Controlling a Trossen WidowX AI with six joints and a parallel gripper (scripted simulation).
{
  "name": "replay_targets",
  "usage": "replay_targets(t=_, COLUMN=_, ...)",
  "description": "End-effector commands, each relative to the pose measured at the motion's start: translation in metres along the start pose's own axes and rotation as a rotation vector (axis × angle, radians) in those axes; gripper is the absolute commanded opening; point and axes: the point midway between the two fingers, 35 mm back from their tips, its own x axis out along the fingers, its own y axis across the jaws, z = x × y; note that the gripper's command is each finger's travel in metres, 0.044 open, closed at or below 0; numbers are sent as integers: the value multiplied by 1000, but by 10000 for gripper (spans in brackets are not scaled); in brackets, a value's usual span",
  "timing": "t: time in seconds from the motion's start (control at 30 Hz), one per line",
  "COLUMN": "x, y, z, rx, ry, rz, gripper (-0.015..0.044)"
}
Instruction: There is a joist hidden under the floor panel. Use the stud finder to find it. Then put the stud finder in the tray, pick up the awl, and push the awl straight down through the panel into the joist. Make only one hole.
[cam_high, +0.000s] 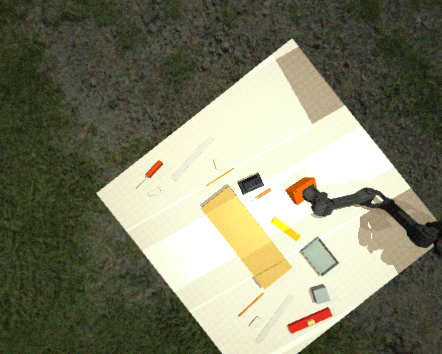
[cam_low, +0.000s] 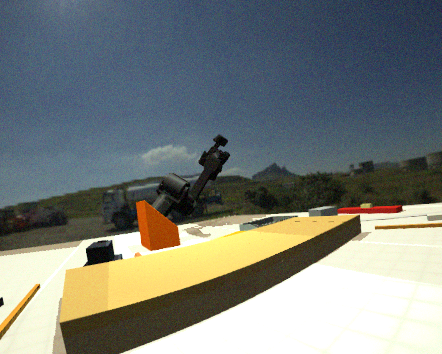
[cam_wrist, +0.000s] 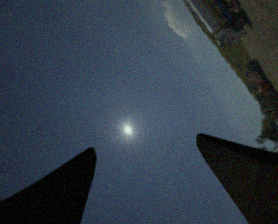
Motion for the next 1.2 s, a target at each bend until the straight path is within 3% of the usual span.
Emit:
replay_targets(t=0.0, x=0, y=3, z=0, rx=1, ry=0, rz=6, gripper=426)
replay_targets(t=0.5, x=-46, y=225, z=-58, rx=102, ry=94, rz=493, gripper=440)
replay_targets(t=0.87, x=-126, y=344, z=-133, rx=196, ry=314, rz=831, gripper=440)
replay_targets(t=1.17, x=-213, y=415, z=-215, rx=237, ry=622, rz=1025, gripper=440)
